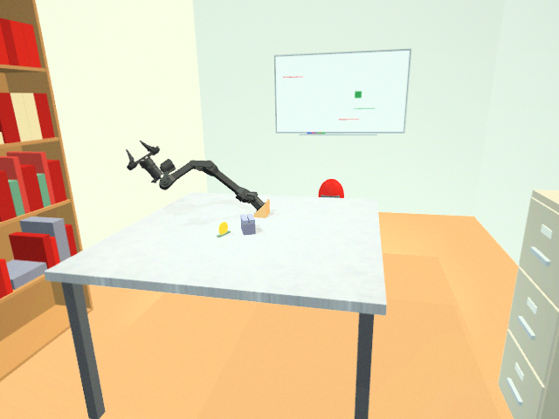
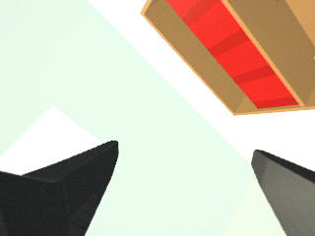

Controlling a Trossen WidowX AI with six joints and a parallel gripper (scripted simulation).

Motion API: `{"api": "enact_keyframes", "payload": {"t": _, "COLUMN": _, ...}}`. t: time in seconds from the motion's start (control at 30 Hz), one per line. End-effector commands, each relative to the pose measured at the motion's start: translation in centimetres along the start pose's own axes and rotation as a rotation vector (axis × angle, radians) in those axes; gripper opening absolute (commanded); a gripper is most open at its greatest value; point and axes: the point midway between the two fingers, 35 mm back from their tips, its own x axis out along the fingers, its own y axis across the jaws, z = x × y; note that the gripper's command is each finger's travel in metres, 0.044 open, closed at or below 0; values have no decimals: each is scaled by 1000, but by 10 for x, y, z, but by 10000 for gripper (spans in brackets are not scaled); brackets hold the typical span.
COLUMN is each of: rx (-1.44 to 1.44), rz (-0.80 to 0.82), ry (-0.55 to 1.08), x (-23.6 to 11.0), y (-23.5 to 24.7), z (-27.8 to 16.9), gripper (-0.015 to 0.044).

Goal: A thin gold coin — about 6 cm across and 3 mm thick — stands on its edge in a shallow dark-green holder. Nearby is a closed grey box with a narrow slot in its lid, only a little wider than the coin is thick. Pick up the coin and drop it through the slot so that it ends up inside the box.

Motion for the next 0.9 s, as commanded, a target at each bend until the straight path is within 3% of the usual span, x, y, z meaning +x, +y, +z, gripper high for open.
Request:
{"api": "enact_keyframes", "payload": {"t": 0.0, "rx": 3, "rz": -9, "ry": -4, "x": 0, "y": -2, "z": 0, "gripper": 374}}
{"api": "enact_keyframes", "payload": {"t": 0.27, "rx": 107, "rz": -445, "ry": -109, "x": -29, "y": -108, "z": -36, "gripper": 164}}
{"api": "enact_keyframes", "payload": {"t": 0.5, "rx": 120, "rz": -853, "ry": -43, "x": -85, "y": -175, "z": -106, "gripper": 161}}
{"api": "enact_keyframes", "payload": {"t": 0.63, "rx": 121, "rz": -987, "ry": 3, "x": -109, "y": -191, "z": -133, "gripper": 161}}
{"api": "enact_keyframes", "payload": {"t": 0.87, "rx": 112, "rz": -1383, "ry": 187, "x": -194, "y": -213, "z": -216, "gripper": 161}}
